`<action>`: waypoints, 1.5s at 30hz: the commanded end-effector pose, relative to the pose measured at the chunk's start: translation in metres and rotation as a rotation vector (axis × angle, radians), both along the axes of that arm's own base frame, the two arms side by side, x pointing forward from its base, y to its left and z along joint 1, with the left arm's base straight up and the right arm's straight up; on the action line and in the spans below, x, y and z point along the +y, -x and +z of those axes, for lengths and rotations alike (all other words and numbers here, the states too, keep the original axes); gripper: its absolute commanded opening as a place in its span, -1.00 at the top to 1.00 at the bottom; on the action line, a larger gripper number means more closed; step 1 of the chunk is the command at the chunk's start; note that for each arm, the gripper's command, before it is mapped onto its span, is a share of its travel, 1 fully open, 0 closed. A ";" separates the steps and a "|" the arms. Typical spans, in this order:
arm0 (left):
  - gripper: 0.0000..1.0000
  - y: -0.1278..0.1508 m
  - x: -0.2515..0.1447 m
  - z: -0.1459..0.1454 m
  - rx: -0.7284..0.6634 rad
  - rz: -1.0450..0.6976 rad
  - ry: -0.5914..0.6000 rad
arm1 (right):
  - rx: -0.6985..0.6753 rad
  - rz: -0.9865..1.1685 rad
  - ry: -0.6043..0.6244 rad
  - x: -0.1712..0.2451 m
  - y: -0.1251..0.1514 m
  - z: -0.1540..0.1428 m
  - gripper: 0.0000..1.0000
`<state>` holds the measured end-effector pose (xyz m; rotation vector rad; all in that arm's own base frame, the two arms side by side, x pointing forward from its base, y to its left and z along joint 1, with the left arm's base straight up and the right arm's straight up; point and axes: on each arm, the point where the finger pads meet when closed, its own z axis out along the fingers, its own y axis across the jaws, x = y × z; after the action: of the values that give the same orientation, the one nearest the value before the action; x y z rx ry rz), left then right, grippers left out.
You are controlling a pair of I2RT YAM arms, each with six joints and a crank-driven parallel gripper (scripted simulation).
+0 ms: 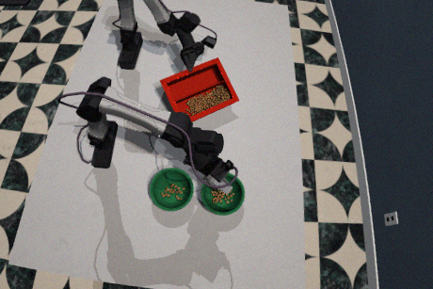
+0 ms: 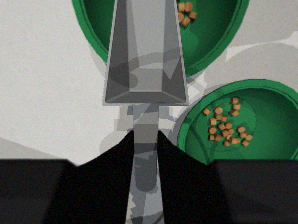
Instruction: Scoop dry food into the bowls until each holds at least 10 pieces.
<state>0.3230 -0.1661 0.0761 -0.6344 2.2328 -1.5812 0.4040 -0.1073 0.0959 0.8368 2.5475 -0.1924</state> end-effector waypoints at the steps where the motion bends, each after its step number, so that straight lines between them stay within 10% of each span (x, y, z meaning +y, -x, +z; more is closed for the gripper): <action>1: 1.00 -0.013 -0.005 0.032 -0.147 -0.038 0.002 | -0.057 0.009 0.048 0.000 -0.002 0.017 1.00; 15: 1.00 -0.013 -0.005 0.032 -0.147 -0.038 0.002 | -0.092 -0.009 0.298 0.000 -0.003 0.004 1.00; 45: 1.00 -0.001 0.003 0.003 -0.062 -0.013 0.036 | -0.129 -0.026 0.304 -0.006 -0.010 0.018 1.00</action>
<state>0.3213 -0.1631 0.0710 -0.6380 2.2190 -1.6063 0.4056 -0.1051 0.0818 0.7234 2.4083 -0.5163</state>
